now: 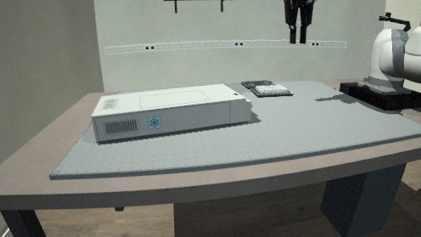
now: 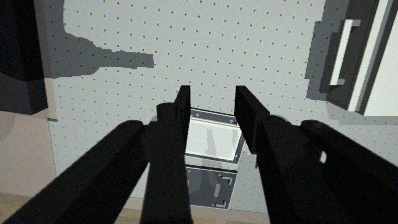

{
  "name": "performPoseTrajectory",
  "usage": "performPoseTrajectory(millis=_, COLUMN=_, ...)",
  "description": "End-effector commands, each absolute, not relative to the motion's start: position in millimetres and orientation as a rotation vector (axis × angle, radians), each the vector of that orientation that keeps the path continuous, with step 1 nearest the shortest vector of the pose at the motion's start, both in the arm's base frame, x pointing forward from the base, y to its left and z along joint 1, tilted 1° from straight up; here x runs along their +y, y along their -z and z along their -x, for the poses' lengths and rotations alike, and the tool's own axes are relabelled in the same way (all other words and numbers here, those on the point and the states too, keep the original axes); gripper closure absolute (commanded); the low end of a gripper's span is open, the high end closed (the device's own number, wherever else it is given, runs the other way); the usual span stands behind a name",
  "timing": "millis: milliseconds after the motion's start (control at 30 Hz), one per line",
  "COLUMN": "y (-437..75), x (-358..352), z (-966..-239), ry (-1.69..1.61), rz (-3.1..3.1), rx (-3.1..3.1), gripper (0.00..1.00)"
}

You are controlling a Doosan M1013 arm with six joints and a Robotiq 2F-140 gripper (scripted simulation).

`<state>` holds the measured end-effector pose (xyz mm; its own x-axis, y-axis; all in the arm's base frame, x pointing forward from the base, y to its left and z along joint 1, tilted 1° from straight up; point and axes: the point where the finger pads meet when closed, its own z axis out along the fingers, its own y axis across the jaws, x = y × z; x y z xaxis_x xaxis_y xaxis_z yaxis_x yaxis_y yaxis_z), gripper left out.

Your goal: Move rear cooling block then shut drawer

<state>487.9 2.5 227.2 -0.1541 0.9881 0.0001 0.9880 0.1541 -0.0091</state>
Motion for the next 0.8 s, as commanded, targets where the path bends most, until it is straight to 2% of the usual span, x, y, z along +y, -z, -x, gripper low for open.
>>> performPoseTrajectory(millis=0, y=-222.1, x=6.6, z=-500.3, ry=-0.006, rz=2.041, rx=-2.384, gripper=0.66)
performPoseTrajectory(millis=767, y=-184.4, x=24.6, z=-564.1, ry=-0.005, rz=2.041, rx=-2.383, gripper=0.66)
